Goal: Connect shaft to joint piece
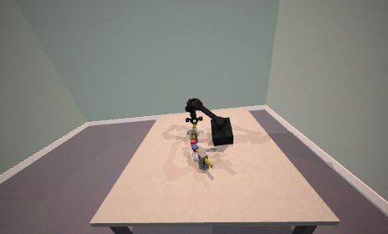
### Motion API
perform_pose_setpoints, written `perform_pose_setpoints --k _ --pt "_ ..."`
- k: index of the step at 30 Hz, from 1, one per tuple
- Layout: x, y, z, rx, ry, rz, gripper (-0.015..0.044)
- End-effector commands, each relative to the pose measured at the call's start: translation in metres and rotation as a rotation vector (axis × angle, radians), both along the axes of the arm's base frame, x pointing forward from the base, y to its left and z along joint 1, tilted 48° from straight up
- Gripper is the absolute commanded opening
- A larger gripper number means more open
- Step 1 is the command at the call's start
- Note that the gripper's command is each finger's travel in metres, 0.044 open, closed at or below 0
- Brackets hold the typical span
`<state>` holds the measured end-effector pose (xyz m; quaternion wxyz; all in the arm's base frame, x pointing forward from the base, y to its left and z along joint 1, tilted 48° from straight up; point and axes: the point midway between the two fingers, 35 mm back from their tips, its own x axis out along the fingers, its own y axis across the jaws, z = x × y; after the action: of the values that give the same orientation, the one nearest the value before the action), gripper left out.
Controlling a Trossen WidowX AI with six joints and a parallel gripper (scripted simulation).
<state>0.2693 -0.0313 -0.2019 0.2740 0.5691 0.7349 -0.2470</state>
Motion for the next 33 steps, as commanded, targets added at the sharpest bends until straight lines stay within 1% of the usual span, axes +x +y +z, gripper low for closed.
perform_pose_setpoints --k 1,33 --pt "0.000 0.005 0.005 0.000 -0.001 -0.005 0.0000" --pt "-0.007 0.039 0.040 0.005 -0.002 -0.011 0.0000"
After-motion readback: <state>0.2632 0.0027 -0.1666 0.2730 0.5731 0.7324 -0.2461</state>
